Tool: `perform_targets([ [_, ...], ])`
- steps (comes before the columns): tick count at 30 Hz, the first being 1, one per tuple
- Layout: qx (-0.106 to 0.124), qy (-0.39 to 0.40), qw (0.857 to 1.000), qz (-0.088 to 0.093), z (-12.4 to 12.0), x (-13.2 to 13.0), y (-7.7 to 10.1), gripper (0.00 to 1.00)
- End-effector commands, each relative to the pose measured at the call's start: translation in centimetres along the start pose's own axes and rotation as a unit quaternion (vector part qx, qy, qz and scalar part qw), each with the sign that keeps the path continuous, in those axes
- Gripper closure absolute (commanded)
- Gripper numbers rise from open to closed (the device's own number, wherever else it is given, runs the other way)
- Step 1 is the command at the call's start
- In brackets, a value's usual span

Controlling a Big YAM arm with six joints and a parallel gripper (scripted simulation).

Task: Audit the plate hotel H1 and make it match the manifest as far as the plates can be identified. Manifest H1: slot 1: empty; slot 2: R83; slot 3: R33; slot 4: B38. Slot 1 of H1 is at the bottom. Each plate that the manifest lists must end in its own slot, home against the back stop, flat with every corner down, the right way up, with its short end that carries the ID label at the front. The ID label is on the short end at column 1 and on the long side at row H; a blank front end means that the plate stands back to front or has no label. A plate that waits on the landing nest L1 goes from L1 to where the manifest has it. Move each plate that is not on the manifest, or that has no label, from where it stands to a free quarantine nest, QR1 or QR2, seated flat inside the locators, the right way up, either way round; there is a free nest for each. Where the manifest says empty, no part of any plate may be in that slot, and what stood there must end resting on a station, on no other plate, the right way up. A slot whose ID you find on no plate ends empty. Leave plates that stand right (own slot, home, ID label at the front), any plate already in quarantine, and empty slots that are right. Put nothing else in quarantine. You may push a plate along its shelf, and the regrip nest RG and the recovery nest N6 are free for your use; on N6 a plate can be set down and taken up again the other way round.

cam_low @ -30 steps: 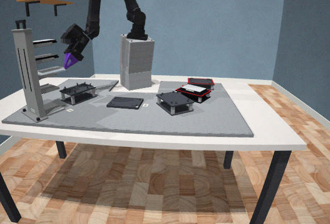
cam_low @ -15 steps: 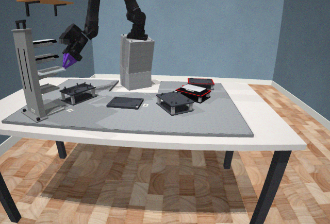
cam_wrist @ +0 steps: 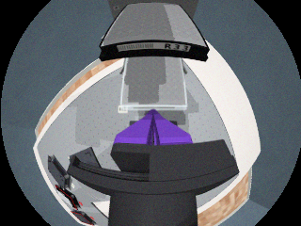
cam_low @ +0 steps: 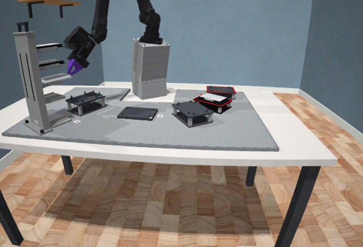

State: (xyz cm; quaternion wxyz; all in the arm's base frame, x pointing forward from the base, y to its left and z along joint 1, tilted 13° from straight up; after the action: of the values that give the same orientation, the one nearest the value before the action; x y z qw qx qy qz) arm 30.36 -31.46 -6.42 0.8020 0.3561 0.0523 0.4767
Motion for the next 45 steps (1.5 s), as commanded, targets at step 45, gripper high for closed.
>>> perform_targets([
  [45,-0.007,-0.001,1.000,0.000,3.0,0.1,-2.5,1.00],
])
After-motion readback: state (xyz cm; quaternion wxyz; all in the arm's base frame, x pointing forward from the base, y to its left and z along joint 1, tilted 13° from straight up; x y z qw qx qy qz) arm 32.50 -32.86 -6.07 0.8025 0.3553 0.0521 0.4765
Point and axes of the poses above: the point where the finger pads meet when closed, its own y axis back along the fingers, its own x axis across the jaws, z = x × y, the point moved 5 cm from there along y, back along the fingers, and after that the axes turned 4 degrees about -y, right-handed, at the moved point
